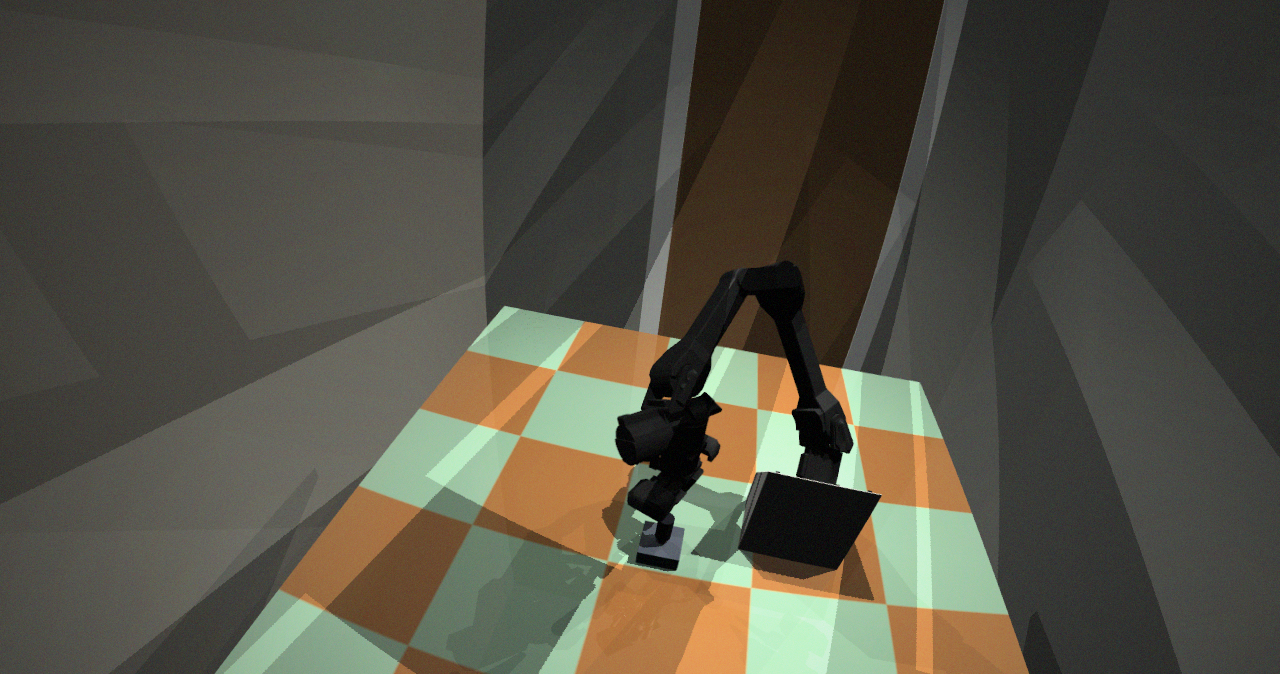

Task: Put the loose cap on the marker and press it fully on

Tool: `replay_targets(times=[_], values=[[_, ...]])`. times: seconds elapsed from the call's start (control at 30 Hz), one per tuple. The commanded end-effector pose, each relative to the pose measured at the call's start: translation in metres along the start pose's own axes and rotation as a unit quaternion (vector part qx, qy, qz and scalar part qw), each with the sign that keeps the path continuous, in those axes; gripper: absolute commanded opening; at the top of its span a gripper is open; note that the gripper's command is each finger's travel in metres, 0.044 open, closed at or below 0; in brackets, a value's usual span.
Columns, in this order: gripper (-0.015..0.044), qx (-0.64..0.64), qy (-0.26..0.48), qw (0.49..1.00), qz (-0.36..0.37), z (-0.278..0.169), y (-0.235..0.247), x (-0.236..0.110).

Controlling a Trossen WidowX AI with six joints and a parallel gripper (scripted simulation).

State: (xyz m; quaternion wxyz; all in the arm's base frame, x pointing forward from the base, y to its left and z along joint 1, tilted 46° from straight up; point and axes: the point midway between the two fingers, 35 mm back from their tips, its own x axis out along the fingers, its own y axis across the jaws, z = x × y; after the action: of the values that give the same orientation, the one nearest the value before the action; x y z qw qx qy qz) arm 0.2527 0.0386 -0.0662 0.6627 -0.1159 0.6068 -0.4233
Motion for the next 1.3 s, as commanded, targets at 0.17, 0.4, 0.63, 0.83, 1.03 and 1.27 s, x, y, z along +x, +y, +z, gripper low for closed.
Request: replay_targets(times=[0.17,0.4,0.63,0.83,1.03,1.27], values=[[0.0000,-0.199,-0.001,0.980,-0.002,-0.001,0.000,0.004],[0.0000,-0.199,-0.001,0.980,-0.002,-0.001,0.000,0.005],[0.0000,-0.199,-0.001,0.980,-0.002,0.000,-0.001,0.015],[0.0000,-0.199,-0.001,0.980,-0.002,0.000,-0.001,0.024],[0.0000,-0.199,-0.001,0.980,-0.002,0.000,-0.001,0.034],[0.0000,-0.199,-0.001,0.980,-0.003,0.000,-0.001,0.044]])
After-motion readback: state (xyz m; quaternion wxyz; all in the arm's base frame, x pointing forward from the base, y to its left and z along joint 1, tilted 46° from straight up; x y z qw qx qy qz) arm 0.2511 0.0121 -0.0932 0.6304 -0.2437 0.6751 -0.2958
